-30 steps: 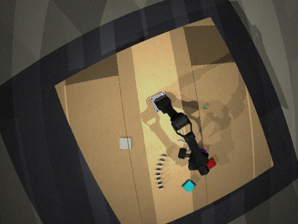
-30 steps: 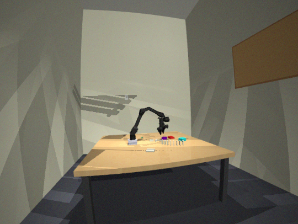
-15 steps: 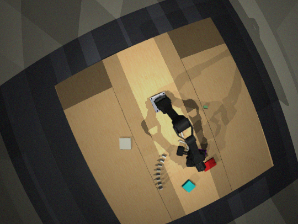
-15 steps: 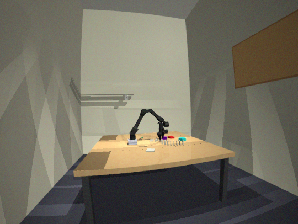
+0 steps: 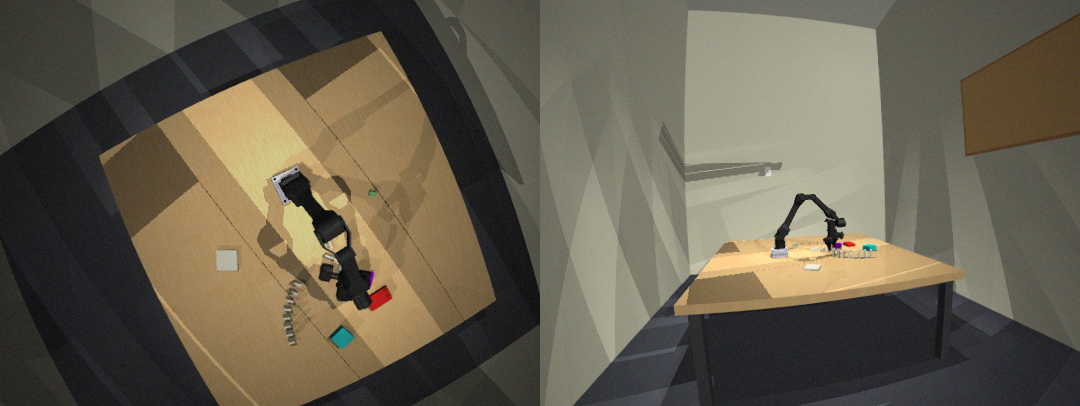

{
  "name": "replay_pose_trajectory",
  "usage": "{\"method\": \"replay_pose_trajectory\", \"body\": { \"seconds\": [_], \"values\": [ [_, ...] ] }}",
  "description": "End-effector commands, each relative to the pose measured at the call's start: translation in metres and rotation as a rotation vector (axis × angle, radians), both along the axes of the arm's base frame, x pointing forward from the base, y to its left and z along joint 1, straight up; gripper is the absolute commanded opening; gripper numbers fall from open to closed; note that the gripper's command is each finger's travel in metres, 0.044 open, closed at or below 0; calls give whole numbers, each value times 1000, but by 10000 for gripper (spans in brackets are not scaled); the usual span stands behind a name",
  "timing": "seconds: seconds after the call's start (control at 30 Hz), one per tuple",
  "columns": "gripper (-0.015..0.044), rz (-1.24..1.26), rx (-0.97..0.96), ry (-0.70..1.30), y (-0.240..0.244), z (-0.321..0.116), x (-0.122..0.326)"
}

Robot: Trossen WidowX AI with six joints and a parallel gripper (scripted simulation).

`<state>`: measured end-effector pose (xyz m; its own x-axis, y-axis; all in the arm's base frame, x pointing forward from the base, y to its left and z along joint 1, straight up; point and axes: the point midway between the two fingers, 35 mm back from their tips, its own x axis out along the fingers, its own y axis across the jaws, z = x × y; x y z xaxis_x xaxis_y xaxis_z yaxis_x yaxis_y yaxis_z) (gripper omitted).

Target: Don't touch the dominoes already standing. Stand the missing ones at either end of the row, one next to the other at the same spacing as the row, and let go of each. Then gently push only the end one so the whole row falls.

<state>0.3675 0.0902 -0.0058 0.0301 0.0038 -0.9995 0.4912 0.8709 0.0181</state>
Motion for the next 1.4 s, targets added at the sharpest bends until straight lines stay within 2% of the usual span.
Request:
{"method": "replay_pose_trajectory", "body": {
  "seconds": [0.0, 0.3, 0.63, 1.13, 1.37],
  "values": [
    [335, -1, 3, 5, 0, -3, -1],
    [107, -1, 3, 5, 0, -3, -1],
    [107, -1, 3, 5, 0, -1, -1],
    [107, -1, 3, 5, -3, 151, 1],
    [107, 3, 3, 5, 0, 158, 1]
  ]
}}
